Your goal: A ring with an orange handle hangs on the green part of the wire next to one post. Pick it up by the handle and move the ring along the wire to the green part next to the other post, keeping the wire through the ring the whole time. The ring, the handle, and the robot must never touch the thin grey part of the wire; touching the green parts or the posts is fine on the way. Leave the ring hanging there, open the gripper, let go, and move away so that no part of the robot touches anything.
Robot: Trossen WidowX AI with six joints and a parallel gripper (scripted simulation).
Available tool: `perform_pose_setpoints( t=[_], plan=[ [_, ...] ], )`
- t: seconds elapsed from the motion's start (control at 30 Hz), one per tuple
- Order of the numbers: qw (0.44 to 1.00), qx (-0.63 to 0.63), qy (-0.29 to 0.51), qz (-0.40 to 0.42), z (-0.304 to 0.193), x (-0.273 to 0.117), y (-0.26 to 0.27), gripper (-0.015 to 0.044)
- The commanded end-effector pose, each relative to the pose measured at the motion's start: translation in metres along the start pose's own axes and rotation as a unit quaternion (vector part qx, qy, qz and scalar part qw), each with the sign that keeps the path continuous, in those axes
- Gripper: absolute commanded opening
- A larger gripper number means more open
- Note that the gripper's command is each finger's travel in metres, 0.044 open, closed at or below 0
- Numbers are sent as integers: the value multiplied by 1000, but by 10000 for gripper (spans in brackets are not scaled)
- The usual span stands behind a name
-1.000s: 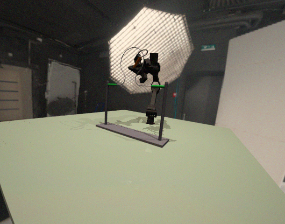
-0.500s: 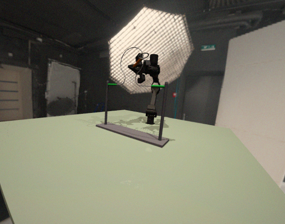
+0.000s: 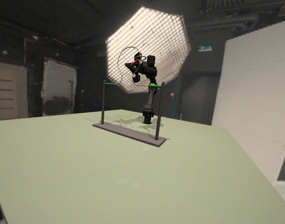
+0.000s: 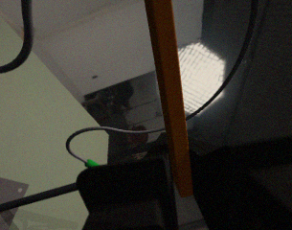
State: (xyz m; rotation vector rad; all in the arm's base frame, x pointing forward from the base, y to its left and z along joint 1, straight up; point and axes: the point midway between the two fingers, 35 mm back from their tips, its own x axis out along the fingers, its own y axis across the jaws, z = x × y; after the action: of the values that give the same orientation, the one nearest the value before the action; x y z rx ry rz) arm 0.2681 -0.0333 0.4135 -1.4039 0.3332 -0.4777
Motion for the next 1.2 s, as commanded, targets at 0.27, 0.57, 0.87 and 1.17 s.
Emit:
perform_pose_setpoints(
  t=[0.27,0.57,0.87,1.17],
  plan=[
    [997,-62,-9,-38,0,0,-6,-150],
    [992,-110,-15,-65,0,0,-9,-150],
    [983,-158,-21,-93,1,0,-13,-150],
    [971,-206,-26,-120,3,-1,-17,-150]
  ],
)
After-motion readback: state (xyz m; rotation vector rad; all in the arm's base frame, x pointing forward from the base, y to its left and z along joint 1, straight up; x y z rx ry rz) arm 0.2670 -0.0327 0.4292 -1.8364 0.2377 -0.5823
